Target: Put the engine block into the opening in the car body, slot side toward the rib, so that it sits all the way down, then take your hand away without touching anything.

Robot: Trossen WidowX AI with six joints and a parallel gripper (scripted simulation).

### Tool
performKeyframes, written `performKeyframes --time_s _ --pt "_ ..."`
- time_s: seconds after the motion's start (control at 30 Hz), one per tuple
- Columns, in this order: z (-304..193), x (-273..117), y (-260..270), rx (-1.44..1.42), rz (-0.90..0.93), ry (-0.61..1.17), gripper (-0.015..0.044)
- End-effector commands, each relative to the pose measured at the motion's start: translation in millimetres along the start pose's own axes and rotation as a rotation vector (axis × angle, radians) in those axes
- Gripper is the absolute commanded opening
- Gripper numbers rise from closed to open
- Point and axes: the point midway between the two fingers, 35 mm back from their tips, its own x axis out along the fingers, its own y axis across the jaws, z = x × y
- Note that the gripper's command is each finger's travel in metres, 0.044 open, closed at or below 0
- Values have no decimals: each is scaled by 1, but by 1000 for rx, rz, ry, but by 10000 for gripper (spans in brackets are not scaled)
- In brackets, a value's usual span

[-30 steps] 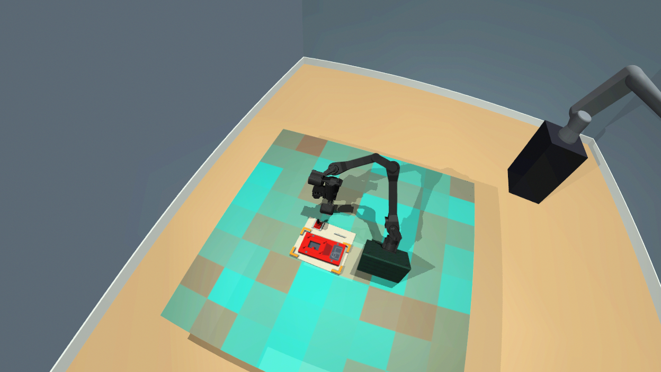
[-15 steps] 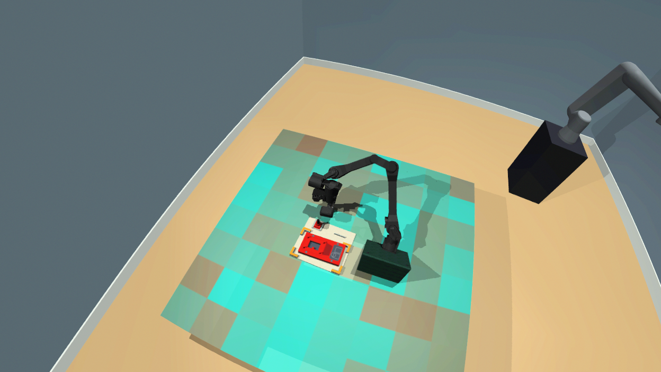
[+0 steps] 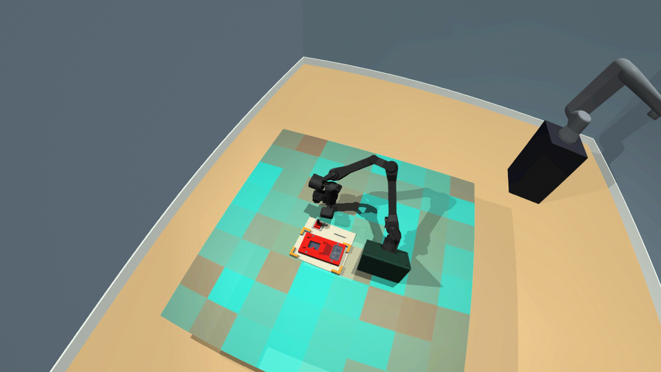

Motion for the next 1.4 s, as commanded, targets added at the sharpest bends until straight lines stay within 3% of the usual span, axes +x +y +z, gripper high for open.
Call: performKeyframes --time_s 0.0,0.1,0.33,1.37 --pt "0 1 0 -7 -3 2 184" --pt "0 1 0 -7 -3 2 164" --pt "3 -12 1 -9 2 1 0" --pt "4 -109 2 -8 6 1 0"
